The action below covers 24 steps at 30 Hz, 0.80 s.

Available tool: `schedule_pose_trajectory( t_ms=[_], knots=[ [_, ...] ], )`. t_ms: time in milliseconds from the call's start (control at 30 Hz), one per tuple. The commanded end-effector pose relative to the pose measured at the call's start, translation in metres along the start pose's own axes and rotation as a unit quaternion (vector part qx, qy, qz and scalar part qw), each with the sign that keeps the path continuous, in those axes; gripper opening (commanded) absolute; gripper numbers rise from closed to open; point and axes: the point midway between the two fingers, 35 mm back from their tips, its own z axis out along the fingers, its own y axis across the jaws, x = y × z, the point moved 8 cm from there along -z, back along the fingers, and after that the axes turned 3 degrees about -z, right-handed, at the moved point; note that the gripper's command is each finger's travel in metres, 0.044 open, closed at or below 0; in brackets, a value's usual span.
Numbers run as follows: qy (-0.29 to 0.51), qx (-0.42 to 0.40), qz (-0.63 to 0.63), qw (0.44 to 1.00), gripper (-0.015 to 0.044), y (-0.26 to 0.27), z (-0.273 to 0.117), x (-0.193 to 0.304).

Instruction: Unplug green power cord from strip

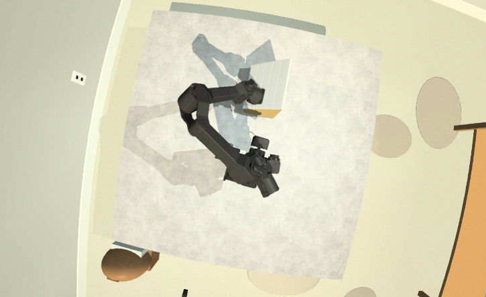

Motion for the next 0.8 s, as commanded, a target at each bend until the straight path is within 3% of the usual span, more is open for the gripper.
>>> schedule_pose_trajectory(
  t_ms=[0,167,767],
  knots=[
    [0.0,0.0,0.0,1.0,0.0048,0.0,0.0,0.0],
    [0.0,0.0,0.0,1.0,0.0,0.0,0.0,0.0],
    [-0.001,0.0,-0.002,1.0,0.0,-0.004,-0.002,-0.026]
  ],
)
